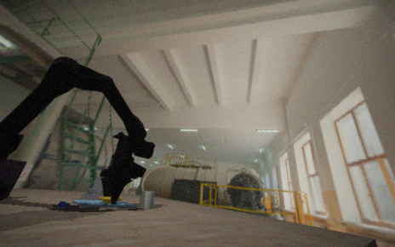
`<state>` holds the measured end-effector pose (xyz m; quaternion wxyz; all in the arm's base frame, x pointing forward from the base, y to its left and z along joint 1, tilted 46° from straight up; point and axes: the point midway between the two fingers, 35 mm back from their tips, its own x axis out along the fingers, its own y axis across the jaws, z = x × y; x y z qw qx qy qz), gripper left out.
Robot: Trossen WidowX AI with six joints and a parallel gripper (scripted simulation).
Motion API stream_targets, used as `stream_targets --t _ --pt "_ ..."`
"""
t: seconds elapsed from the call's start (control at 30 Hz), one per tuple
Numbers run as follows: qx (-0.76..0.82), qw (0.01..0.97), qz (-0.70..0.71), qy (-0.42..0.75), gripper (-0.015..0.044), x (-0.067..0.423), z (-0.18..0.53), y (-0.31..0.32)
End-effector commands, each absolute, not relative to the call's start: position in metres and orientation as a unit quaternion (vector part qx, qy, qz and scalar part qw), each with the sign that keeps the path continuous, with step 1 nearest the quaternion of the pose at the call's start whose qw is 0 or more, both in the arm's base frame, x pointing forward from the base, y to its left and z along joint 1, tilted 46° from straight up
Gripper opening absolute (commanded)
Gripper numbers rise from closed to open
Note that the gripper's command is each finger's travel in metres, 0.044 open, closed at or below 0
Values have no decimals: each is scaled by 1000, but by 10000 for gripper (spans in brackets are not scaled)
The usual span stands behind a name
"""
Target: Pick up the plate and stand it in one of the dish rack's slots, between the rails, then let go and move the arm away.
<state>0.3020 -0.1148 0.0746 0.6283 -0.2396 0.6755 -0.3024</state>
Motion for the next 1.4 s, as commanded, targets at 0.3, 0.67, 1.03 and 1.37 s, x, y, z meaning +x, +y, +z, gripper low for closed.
stream_targets --t 0.3,0.67,1.03,1.37 --pt "-254 641 -284 666 56 314 101 -88" --pt "-272 658 -256 653 0 324 143 -44" --pt "-287 672 -232 642 0 328 179 -7" --pt "-277 680 -238 636 0 327 186 14"
